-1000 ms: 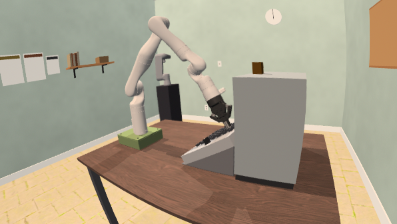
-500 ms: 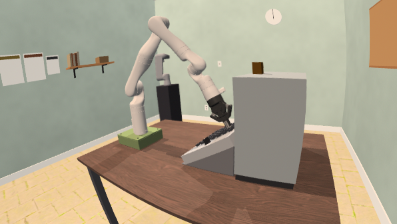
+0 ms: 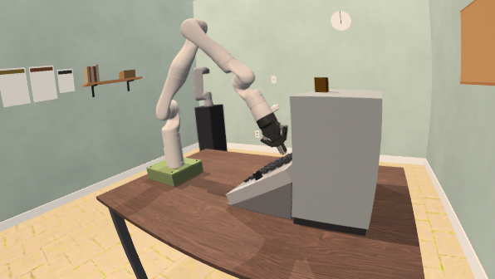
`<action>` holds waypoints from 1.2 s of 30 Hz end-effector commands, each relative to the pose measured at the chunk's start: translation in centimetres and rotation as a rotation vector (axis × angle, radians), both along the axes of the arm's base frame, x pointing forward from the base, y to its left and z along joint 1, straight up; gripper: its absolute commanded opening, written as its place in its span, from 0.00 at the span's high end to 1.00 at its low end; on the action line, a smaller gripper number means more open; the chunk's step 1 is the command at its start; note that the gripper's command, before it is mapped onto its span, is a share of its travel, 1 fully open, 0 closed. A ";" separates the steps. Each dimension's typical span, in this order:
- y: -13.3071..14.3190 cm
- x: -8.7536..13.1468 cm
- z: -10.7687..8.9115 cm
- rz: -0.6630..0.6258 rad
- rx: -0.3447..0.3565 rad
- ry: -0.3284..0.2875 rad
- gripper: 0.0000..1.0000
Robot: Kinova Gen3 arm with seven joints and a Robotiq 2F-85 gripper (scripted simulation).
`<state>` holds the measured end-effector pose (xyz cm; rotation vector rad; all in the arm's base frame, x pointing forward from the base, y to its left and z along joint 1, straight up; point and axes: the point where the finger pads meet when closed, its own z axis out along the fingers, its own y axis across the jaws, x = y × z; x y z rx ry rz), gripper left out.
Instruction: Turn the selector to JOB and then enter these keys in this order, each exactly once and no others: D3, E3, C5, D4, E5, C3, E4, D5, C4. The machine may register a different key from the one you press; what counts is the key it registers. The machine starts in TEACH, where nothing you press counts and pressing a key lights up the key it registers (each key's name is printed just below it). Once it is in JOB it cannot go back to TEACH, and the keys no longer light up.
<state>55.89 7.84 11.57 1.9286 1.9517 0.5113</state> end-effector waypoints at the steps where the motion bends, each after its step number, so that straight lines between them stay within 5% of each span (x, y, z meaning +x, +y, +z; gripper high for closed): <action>1: -0.6 -0.3 0.7 -0.002 -0.008 -0.001 0.90; 36: -0.6 -0.5 1.2 -0.002 -0.008 -0.001 0.90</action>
